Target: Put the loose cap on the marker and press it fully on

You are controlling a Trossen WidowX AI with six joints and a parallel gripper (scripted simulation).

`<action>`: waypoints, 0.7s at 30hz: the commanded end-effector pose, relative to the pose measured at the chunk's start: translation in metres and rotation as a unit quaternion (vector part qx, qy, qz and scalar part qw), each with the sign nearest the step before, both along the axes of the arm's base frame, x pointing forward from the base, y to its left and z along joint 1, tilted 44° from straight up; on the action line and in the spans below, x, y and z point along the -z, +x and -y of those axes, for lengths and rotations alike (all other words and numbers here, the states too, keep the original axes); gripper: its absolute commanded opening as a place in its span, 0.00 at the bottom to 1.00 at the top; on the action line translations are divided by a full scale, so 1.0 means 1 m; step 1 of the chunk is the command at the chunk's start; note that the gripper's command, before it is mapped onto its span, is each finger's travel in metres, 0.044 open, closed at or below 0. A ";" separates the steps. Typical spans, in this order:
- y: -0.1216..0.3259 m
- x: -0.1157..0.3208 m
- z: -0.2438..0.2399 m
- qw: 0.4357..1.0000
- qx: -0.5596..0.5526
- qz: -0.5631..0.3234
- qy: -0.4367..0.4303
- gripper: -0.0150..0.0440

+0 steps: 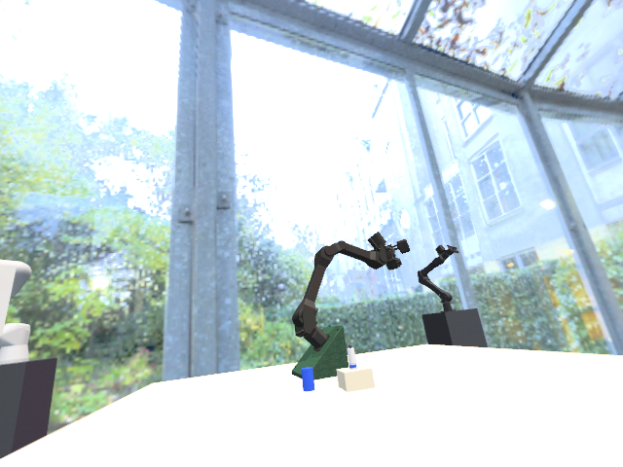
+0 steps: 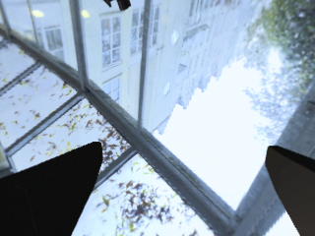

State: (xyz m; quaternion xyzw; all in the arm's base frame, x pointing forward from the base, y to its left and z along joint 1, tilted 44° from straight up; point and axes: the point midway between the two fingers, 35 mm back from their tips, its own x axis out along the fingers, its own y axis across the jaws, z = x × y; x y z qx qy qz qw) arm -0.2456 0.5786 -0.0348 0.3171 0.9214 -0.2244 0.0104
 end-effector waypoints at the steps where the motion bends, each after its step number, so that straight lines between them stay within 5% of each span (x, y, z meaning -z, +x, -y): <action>1: 0.003 0.000 -0.001 1.000 0.004 -0.001 -0.005 0.89; 6: 0.074 -0.008 -0.024 0.983 0.121 -0.040 -0.132 0.68; 13: 0.194 -0.018 -0.030 0.896 0.311 -0.123 -0.292 0.68; 21: 0.334 -0.031 0.012 0.708 0.524 -0.241 -0.409 0.68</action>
